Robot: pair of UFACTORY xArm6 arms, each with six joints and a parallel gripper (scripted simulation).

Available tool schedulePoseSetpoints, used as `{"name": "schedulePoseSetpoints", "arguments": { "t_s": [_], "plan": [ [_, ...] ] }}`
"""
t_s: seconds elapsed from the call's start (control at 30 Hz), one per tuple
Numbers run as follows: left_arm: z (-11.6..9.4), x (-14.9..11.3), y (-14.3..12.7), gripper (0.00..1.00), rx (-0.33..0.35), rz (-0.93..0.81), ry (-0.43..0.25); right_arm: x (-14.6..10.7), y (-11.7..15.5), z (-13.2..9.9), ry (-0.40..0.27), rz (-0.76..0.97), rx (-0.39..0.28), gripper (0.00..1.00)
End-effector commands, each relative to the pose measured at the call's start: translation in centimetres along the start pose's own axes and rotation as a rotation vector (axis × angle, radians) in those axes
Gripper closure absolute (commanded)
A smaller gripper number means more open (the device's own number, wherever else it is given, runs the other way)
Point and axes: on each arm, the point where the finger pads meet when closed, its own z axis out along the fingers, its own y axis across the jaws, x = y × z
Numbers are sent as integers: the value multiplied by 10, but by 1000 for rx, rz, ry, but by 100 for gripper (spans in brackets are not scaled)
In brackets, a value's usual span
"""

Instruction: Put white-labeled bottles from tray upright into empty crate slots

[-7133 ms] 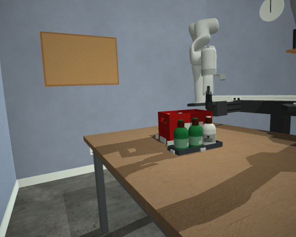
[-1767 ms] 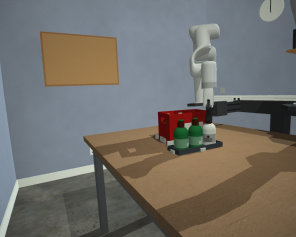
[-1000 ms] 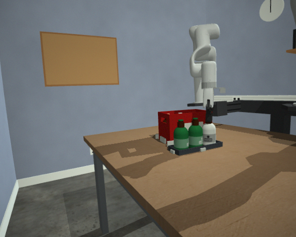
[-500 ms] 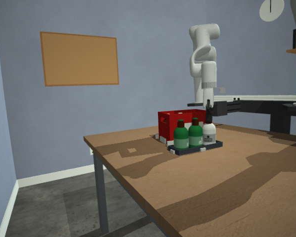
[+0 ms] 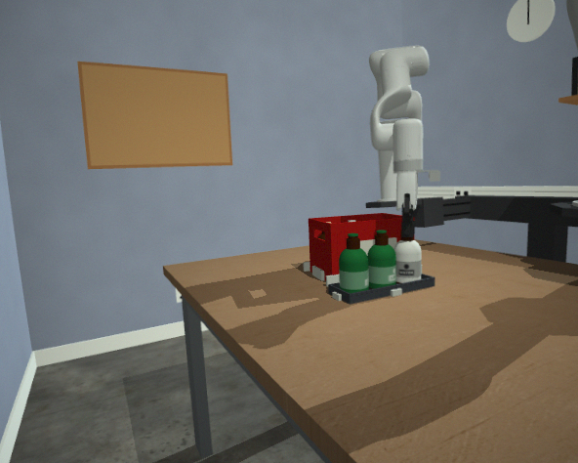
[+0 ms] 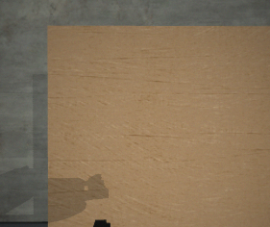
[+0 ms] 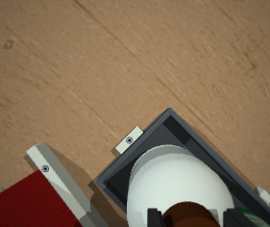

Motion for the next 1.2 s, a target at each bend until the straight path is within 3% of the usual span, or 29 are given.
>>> {"name": "schedulePoseSetpoints", "arguments": {
  "t_s": [0.0,1.17],
  "plan": [
    [-2,1,0,0,0,0,5,1,3,-5,2,0,-9,100],
    [-2,1,0,0,0,0,5,2,2,-36,2,0,-9,100]
  ]
}}
